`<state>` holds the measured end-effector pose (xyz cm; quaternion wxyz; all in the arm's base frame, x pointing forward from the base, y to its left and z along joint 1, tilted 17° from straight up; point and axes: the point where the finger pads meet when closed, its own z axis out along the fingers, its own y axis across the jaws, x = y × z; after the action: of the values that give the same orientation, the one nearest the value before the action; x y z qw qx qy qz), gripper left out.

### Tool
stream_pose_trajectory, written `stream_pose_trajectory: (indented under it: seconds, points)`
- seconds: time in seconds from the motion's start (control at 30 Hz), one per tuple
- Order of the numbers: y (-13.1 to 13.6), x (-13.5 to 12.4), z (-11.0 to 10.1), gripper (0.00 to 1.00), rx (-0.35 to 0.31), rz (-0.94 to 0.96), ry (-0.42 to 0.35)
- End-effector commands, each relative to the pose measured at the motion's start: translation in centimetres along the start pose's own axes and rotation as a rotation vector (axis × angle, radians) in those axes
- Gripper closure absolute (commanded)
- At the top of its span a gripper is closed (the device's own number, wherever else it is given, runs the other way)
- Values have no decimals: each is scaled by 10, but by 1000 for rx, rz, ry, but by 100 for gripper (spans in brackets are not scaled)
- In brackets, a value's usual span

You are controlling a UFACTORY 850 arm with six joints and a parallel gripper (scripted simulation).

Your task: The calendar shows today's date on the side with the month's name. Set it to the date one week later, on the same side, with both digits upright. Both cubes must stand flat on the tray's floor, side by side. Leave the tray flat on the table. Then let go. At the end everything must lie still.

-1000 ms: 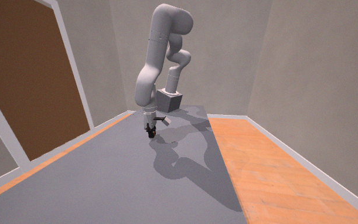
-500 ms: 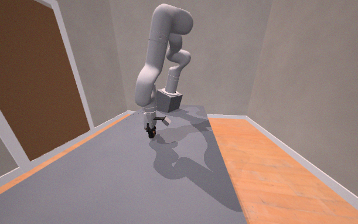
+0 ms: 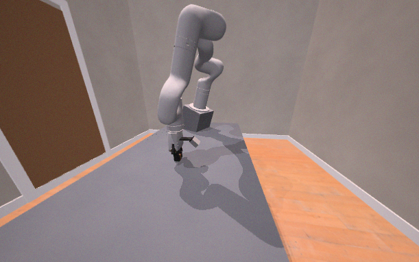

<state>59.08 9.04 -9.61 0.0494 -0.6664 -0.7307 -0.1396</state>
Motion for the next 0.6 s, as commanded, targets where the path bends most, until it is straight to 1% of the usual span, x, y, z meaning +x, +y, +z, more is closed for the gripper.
stream_pose_trajectory:
  seconds: [0.0,0.13,0.2,0.57]
  points:
    - [1,0,-1,73,-2,0,0]
    - [1,0,-5,73,-2,0,0]
    - [1,0,-13,73,-2,0,0]
    - [1,0,-86,73,-2,0,0]
